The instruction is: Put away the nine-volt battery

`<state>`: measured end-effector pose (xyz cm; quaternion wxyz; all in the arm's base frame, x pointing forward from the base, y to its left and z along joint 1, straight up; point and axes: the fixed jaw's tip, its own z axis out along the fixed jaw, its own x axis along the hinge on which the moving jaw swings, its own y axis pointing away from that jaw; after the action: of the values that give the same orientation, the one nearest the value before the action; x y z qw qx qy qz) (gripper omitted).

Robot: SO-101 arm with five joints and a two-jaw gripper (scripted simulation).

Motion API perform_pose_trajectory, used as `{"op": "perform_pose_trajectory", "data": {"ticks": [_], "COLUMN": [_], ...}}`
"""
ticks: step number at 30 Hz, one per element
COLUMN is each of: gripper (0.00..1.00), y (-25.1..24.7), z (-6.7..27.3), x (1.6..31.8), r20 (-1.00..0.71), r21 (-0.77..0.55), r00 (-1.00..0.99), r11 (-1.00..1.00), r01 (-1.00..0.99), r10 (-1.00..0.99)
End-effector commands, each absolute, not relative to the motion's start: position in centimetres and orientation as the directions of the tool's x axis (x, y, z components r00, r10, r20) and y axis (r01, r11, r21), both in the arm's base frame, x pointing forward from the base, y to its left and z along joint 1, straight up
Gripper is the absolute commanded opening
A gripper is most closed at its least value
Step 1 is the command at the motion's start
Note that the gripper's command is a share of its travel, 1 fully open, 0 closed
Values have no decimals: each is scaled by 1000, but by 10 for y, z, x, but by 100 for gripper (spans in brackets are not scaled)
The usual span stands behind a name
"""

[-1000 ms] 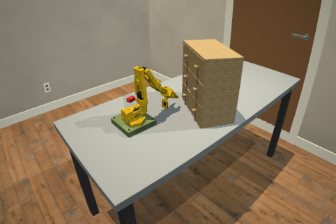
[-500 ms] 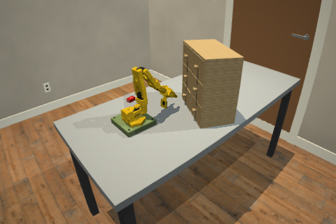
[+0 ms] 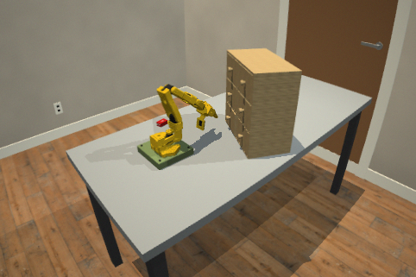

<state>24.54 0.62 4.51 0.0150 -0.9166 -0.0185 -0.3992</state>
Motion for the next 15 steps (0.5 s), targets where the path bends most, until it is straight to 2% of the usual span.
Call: {"op": "perform_pose_trajectory", "data": {"ticks": [1, 15], "gripper": [21, 21], "y": [9, 9], "z": [54, 71], "x": [242, 222], "r20": [718, 654], "r21": [-21, -23], "r00": [696, 756], "r11": [-998, -998], "r01": [52, 50], "r10": [21, 23]}}
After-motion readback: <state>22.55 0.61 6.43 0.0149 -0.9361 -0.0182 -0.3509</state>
